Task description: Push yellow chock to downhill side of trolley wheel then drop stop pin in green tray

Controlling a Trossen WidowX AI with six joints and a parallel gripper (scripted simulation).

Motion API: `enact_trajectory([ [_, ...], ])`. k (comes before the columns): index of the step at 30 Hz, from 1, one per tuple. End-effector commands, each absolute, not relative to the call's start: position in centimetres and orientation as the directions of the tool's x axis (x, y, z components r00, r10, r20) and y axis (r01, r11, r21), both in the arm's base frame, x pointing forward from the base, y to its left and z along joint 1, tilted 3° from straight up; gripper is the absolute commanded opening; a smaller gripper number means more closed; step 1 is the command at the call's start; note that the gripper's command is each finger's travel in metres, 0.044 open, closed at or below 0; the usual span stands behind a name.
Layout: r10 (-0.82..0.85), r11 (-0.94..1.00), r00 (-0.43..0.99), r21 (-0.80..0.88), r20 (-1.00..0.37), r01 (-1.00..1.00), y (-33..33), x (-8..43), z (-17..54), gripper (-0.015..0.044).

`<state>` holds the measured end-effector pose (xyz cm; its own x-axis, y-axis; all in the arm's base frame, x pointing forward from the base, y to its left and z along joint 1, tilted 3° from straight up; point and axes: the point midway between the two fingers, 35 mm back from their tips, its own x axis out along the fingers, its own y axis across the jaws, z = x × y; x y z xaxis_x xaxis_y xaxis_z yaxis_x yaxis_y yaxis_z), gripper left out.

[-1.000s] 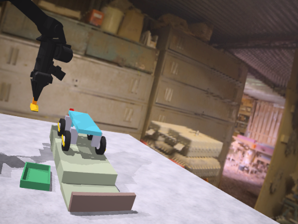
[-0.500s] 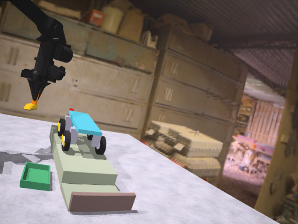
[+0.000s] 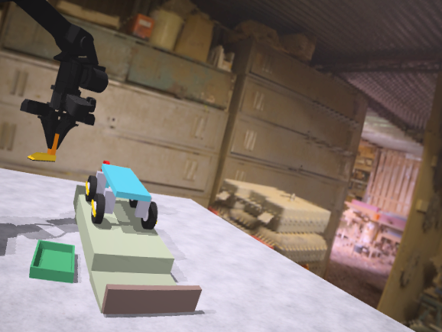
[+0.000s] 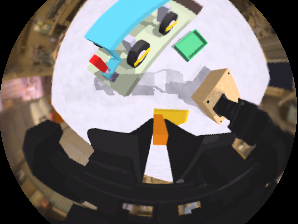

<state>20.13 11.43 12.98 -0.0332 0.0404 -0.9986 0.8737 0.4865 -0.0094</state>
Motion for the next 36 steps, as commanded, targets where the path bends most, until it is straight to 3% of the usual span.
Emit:
enact_trajectory([
  [1,0.035,0.350,-0.031,-0.017,-0.999,0.937,11.4,20.2,13.0,0.0000],
  [15,0.033,-0.099,-0.031,-0.034,-0.999,0.995,11.4,20.2,13.0,0.0000],
  [36,0.029,-0.105,-0.030,-0.033,-0.999,0.994,6.9,21.0,12.5,0.0000],
])
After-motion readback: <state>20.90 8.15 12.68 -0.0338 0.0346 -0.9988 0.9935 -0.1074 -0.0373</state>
